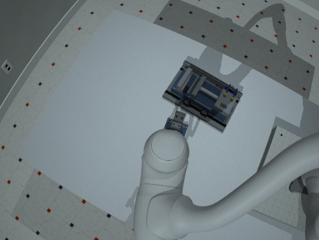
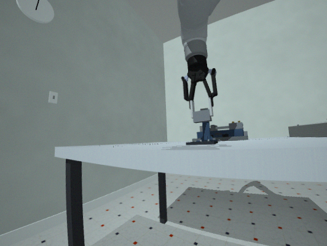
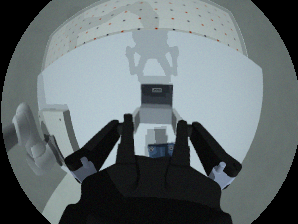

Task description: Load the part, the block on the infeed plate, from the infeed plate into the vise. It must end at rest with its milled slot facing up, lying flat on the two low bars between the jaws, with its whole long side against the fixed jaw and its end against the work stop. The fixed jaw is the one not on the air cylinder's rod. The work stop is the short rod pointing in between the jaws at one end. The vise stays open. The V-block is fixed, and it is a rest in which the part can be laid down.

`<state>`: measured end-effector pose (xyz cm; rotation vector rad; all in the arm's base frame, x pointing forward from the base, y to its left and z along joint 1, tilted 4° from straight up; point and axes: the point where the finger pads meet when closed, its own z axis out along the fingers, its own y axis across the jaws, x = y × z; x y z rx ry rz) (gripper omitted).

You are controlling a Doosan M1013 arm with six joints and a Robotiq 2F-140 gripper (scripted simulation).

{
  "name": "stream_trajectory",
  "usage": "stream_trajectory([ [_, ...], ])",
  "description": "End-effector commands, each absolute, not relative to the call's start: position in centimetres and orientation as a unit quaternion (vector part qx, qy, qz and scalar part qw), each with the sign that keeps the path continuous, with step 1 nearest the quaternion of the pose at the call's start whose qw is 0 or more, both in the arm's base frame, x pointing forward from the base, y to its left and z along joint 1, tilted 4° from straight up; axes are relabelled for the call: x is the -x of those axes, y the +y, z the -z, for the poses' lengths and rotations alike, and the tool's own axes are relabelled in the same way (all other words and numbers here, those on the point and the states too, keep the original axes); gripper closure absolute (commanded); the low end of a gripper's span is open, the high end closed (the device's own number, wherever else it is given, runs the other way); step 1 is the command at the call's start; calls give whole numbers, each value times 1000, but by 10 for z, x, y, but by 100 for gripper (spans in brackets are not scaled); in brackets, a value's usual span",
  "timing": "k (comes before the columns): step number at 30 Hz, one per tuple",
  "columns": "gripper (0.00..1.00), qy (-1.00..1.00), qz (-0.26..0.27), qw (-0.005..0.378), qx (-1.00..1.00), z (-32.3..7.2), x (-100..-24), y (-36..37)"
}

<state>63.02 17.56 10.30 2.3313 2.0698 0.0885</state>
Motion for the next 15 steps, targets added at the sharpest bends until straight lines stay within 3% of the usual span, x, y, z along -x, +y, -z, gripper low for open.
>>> stream_trajectory([
  [1, 100, 665, -30, 11, -746, -127, -631, 177],
  [15, 100, 665, -30, 11, -746, -180, -629, 175],
])
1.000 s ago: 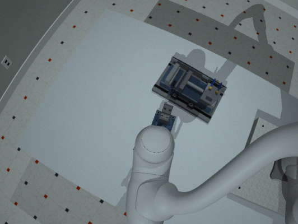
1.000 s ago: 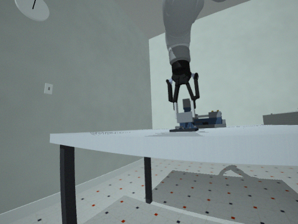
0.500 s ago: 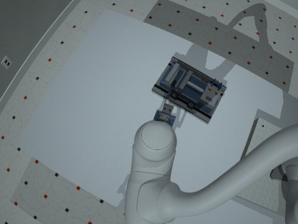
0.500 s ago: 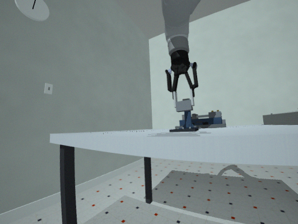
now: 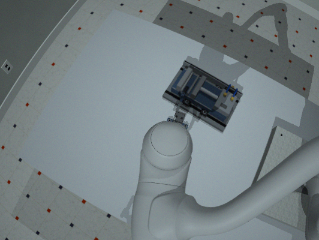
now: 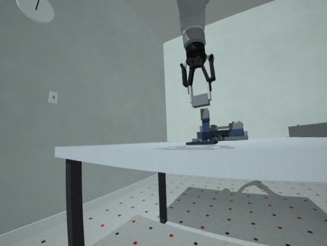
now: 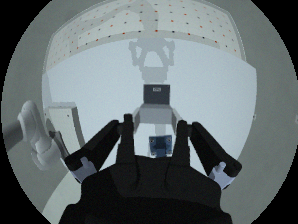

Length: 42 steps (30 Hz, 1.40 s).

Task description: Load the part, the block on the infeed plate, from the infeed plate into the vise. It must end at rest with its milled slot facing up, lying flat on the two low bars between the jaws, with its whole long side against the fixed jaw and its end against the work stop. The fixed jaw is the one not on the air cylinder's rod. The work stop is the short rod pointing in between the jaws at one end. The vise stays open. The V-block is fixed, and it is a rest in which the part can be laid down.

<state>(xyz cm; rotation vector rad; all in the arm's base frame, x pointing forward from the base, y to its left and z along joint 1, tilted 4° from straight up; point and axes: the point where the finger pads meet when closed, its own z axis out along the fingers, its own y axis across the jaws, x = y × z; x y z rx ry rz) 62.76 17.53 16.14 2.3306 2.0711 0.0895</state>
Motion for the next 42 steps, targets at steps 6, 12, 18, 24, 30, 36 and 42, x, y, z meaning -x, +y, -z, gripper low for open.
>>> stream_trajectory([
  [6, 100, 665, -30, 11, -746, -202, -628, 175],
  [12, 100, 665, -30, 11, -746, -214, -627, 174],
  [18, 100, 665, -30, 11, -746, -228, -626, 174],
  [24, 100, 665, -30, 11, -746, -236, -626, 174],
  [30, 100, 665, -30, 11, -746, -238, -626, 174],
  [36, 100, 665, -30, 11, -746, -239, -626, 174],
  [42, 100, 665, -30, 11, -746, -239, -626, 174],
])
